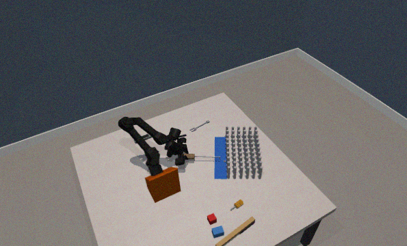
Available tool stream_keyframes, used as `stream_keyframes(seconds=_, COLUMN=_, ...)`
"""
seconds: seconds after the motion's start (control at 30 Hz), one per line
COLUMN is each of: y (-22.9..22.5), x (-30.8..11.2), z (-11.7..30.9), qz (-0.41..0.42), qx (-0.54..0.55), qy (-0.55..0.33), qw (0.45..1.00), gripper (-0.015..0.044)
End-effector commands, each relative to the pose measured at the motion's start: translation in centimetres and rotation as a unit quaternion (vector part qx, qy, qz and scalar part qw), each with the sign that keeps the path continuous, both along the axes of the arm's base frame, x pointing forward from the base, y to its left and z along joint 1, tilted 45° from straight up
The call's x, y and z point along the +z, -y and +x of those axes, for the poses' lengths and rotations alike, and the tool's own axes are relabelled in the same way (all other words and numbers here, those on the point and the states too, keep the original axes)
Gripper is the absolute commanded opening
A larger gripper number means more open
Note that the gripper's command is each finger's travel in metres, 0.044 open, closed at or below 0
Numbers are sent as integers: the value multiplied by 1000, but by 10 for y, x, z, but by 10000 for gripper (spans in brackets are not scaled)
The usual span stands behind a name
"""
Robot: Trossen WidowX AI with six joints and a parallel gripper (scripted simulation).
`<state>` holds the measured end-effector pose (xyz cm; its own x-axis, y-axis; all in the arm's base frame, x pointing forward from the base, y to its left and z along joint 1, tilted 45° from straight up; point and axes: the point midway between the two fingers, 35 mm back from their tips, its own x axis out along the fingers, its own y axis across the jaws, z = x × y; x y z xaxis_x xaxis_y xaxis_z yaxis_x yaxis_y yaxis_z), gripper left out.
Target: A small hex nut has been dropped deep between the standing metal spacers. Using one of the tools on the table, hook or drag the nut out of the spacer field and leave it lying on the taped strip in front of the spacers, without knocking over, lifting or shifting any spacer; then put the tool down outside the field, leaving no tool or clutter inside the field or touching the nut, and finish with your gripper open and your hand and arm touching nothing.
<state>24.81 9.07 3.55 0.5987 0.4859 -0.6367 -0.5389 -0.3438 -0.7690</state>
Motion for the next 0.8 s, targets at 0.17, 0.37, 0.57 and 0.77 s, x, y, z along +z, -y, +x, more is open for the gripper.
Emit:
stream_keyframes(seconds=0.17, y=25, x=22, z=9, qz=-9, qx=2, qy=2, qw=1000, gripper=0)
stream_keyframes(seconds=0.37, y=42, x=39, z=10, qz=-11, qx=4, qy=0, qw=1000, gripper=0)
stream_keyframes(seconds=0.57, y=59, x=57, z=7, qz=-9, qx=4, qy=2, qw=1000, gripper=0)
stream_keyframes(seconds=0.77, y=74, x=76, z=2, qz=-4, qx=2, qy=6, qw=1000, gripper=0)
